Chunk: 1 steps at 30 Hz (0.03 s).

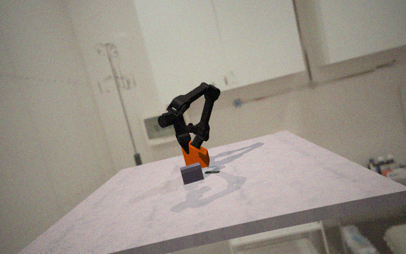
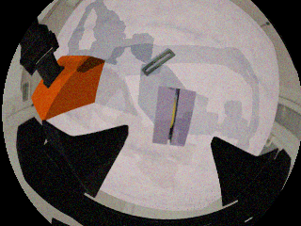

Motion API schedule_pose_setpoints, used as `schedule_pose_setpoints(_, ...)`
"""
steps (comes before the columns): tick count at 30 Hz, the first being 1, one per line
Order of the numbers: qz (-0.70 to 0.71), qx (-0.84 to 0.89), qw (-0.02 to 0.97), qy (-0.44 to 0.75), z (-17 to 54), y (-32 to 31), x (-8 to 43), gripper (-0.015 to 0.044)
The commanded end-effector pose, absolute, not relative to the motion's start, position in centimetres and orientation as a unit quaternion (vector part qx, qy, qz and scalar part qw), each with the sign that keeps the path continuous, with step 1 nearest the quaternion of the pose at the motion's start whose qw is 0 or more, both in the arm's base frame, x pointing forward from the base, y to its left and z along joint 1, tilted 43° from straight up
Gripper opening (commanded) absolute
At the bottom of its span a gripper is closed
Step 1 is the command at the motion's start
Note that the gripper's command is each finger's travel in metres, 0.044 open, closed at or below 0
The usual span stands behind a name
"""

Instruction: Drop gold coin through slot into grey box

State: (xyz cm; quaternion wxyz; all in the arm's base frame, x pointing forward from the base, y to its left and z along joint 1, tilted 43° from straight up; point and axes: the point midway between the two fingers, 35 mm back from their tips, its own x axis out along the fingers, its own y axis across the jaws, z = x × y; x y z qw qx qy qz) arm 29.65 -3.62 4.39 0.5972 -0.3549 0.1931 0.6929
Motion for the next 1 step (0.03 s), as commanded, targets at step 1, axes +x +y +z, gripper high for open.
schedule_pose_setpoints(1,0.692,-0.359,0.596,0.193,4.52,-3.82,29.78,0.0440)
